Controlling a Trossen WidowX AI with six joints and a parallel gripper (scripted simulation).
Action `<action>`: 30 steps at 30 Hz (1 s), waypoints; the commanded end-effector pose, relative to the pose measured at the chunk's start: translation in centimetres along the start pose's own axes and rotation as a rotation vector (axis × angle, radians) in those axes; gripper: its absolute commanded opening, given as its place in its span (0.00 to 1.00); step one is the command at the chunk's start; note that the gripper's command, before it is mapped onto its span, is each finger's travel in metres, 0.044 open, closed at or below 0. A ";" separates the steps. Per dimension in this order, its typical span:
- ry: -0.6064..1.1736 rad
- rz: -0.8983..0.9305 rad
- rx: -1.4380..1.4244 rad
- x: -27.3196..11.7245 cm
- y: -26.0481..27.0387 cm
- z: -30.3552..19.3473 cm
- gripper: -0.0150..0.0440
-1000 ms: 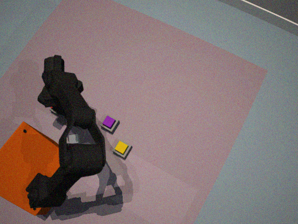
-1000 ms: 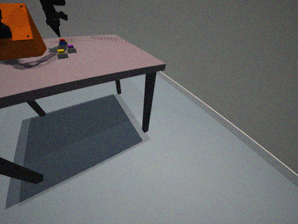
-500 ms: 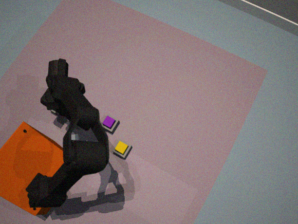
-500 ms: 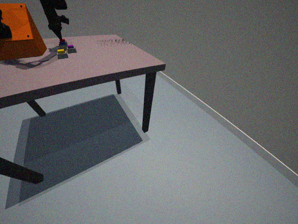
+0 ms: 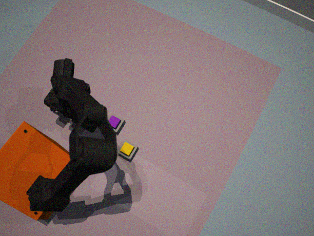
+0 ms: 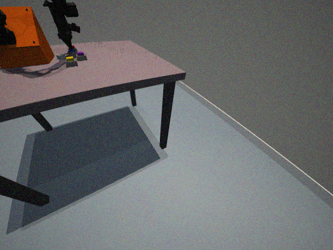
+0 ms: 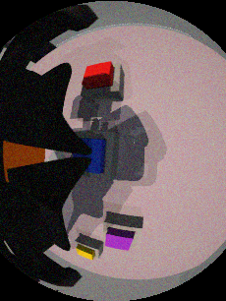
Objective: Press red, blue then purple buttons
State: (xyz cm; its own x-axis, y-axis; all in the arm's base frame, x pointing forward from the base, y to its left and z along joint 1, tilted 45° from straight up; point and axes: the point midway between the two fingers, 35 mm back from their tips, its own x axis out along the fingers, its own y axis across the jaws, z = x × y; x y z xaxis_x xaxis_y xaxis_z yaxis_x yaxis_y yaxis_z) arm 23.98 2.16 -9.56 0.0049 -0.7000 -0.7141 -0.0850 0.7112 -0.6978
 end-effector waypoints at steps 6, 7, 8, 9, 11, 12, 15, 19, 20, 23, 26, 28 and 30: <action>0.004 -0.005 -0.009 0.3 0.0 -0.2 0.29; 0.004 -0.005 -0.009 0.3 0.0 -0.2 0.29; 0.004 -0.005 -0.009 0.3 0.0 -0.2 0.29; 0.004 -0.005 -0.009 0.3 0.0 -0.2 0.29; 0.004 -0.005 -0.009 0.3 0.0 -0.2 0.29; 0.004 -0.005 -0.009 0.3 0.0 -0.2 0.29; 0.004 -0.005 -0.009 0.3 0.0 -0.2 0.29; 0.001 -0.002 -0.002 -0.1 0.0 0.0 0.29; 0.002 -0.002 -0.004 -0.9 0.0 0.0 0.29; 0.004 -0.004 -0.009 -3.0 0.1 -0.1 0.29; 0.004 -0.004 -0.009 -3.0 0.1 -0.1 0.29; 0.004 -0.003 -0.009 -3.3 0.1 -0.1 0.29; 0.004 -0.001 -0.009 -6.0 0.2 0.1 0.29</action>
State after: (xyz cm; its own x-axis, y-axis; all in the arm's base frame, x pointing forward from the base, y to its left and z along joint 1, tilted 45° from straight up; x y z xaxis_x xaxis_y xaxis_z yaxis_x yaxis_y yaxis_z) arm 23.69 4.28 -7.39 -0.0099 -0.7092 -0.7049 -0.1017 0.7020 -0.7049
